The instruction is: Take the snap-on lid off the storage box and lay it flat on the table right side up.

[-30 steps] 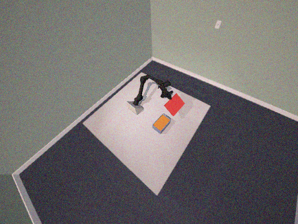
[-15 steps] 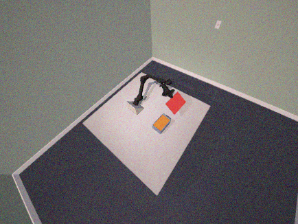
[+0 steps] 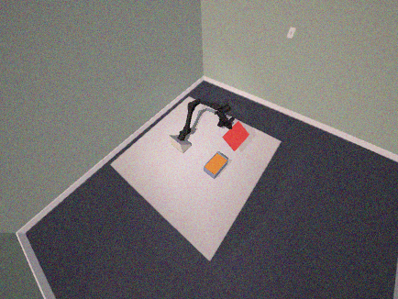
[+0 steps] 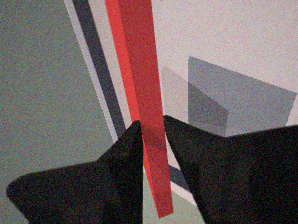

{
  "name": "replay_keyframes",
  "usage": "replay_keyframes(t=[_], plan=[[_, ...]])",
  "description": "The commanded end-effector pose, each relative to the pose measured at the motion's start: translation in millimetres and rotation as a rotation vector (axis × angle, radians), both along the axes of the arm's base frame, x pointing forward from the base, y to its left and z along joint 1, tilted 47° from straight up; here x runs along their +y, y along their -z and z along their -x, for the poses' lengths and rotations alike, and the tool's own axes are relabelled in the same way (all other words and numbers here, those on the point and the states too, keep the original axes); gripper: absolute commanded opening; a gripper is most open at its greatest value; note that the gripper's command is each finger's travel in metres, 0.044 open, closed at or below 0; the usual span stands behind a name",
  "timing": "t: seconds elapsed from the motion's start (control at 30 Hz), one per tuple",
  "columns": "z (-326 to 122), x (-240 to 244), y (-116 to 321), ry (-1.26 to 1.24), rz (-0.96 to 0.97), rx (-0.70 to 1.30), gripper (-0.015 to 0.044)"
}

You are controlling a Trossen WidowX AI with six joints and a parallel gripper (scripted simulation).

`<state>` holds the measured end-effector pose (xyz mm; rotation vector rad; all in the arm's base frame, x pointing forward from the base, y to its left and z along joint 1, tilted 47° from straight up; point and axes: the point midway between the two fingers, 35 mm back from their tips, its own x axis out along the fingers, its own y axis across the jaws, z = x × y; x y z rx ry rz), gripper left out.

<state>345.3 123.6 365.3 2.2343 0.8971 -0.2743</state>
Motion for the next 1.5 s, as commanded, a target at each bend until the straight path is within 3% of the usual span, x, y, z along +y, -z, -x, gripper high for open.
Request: replay_keyframes(t=[0.0,1.47], plan=[[-0.5,-0.1,-2.1,0.01,-0.001,-0.01,0.0],[1.5,27.2,26.6,0.01,-0.003,-0.012,0.0]])
